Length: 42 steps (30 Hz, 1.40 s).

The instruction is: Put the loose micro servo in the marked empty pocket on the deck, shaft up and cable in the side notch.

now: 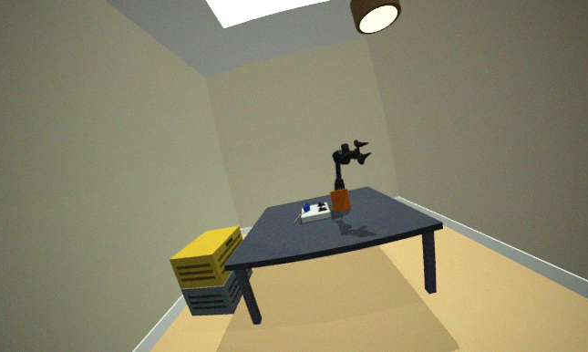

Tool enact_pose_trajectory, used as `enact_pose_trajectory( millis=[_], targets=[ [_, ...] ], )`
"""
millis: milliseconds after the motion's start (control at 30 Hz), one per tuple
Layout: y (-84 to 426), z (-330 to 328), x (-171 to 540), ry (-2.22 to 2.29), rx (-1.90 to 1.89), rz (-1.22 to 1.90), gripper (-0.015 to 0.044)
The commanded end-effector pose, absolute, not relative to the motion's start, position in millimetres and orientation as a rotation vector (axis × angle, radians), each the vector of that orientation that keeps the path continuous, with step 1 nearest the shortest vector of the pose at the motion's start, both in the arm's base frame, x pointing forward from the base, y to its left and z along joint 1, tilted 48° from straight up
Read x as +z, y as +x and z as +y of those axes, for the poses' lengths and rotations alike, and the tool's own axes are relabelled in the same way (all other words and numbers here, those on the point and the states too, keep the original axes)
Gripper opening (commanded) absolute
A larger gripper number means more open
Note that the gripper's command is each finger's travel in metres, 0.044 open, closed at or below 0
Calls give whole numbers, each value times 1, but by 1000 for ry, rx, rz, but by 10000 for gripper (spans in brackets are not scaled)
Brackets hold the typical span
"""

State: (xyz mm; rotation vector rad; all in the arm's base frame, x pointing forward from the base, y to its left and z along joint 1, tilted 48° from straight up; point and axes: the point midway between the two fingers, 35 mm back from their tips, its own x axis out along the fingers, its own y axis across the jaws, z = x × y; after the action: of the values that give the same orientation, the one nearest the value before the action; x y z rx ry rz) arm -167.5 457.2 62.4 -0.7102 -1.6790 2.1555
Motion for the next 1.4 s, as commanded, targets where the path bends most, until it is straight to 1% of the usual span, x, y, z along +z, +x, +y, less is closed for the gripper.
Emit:
enact_pose_trajectory(
  millis=[0,33,233,633,900,1133,1367],
  targets=[
    [-167,458,62,-712,2157,-1672,426],
    [-165,458,62,-714,2162,-1661,440],
    [-146,464,58,-742,2190,-1523,440],
    [-96,483,40,-813,2253,-1006,440],
    [-60,487,26,-843,2230,-735,440],
    [-41,487,22,-847,2201,-612,440],
    [-12,488,12,-826,2153,-351,440]
  ],
)
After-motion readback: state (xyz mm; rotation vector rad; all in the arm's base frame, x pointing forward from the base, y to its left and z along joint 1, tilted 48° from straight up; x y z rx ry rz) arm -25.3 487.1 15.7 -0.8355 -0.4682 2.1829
